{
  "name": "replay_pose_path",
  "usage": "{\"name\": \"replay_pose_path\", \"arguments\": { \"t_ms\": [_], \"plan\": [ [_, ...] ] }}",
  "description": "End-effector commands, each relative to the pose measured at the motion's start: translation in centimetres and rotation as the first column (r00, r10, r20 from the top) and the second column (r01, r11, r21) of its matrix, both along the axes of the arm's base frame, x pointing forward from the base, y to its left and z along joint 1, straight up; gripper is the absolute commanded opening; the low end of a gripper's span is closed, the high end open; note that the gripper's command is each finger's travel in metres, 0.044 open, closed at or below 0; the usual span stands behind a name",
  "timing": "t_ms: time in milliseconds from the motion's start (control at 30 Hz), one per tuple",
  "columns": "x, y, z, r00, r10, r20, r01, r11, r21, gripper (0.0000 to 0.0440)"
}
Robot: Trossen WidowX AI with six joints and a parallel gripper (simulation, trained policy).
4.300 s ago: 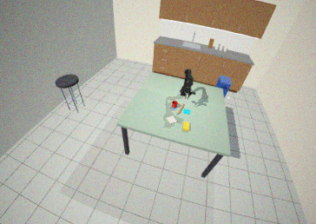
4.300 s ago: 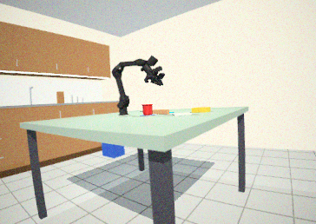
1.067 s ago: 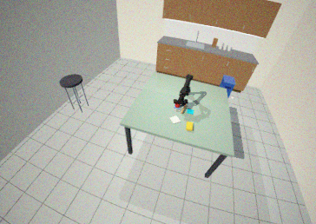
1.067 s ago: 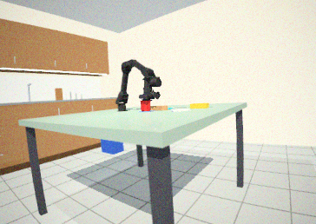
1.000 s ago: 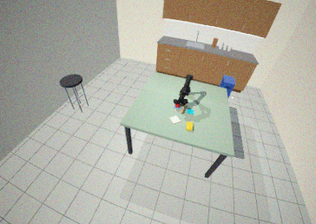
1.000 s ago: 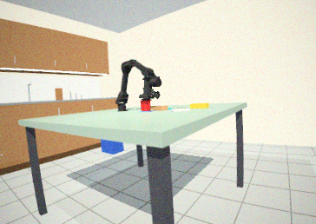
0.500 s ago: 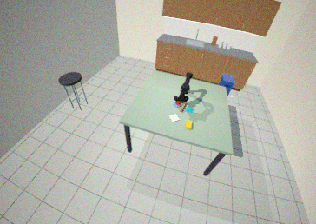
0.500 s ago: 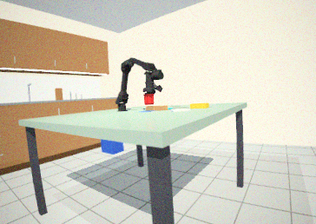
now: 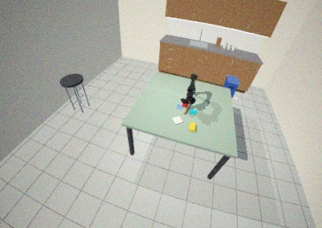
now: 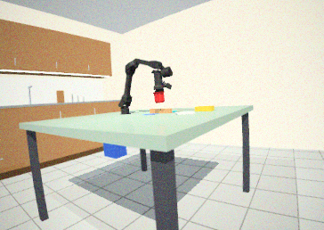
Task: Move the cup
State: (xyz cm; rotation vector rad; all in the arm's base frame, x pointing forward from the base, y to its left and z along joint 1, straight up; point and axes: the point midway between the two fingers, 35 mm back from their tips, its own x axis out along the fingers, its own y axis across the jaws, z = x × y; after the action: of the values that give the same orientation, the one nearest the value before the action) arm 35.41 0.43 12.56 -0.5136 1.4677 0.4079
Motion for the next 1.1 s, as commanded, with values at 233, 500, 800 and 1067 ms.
{"name": "replay_pose_path", "arguments": {
  "t_ms": [233,500,800,1067],
  "plan": [
    [1.4,4.4,1.0,0.997,0.048,0.066,-0.05,0.999,0.02,0.0],
    [1.8,7.8,0.8,0.992,0.083,0.099,-0.086,0.996,0.031,0.0],
    [1.6,11.3,-0.1,0.987,0.111,0.117,-0.116,0.992,0.04,0.0],
    [1.0,12.7,-2.3,0.987,0.112,0.112,-0.116,0.993,0.032,0.0]
  ]
}}
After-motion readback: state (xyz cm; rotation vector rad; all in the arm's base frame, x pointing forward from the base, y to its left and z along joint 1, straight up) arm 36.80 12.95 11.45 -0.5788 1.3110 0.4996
